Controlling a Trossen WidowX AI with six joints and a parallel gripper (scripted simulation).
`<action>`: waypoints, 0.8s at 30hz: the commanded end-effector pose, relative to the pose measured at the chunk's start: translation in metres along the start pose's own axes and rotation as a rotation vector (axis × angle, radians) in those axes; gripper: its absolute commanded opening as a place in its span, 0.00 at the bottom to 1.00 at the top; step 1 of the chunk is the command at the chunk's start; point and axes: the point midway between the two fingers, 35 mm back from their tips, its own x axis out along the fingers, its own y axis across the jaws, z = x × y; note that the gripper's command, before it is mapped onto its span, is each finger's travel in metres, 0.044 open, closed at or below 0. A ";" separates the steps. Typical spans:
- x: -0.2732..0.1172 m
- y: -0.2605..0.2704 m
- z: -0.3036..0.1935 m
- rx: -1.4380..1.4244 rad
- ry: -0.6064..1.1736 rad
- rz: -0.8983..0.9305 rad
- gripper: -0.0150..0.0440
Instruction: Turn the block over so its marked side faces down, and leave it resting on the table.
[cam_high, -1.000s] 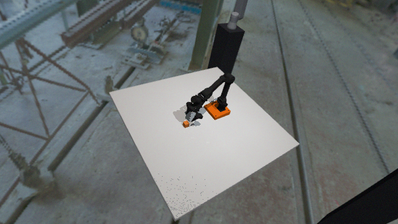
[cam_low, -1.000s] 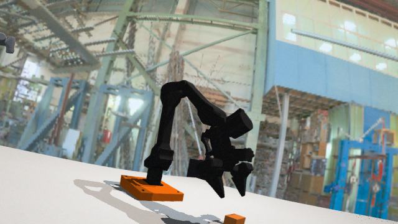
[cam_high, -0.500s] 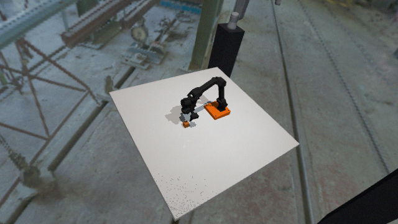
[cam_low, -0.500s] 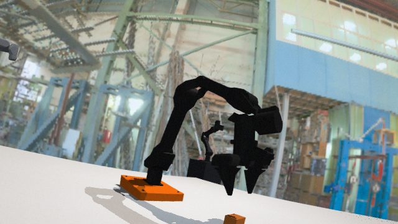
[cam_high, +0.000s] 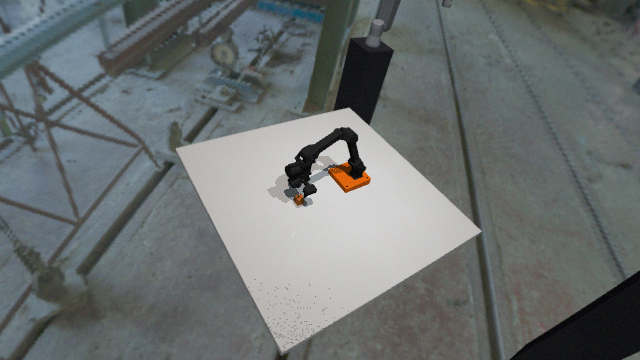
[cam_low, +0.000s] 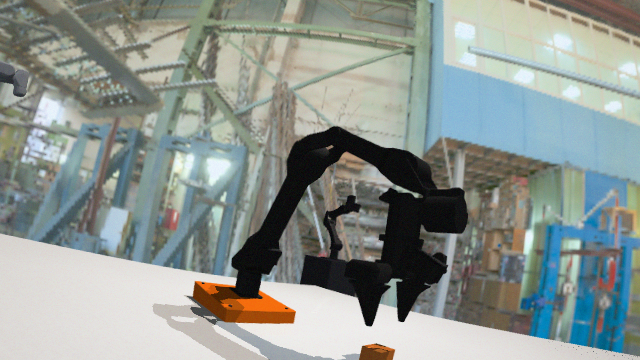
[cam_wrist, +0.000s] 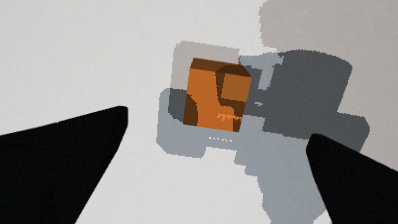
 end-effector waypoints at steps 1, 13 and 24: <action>0.014 0.000 -0.003 0.005 0.018 0.003 1.00; 0.031 -0.001 -0.003 0.005 0.018 0.002 1.00; 0.049 -0.001 -0.003 0.005 0.018 0.002 1.00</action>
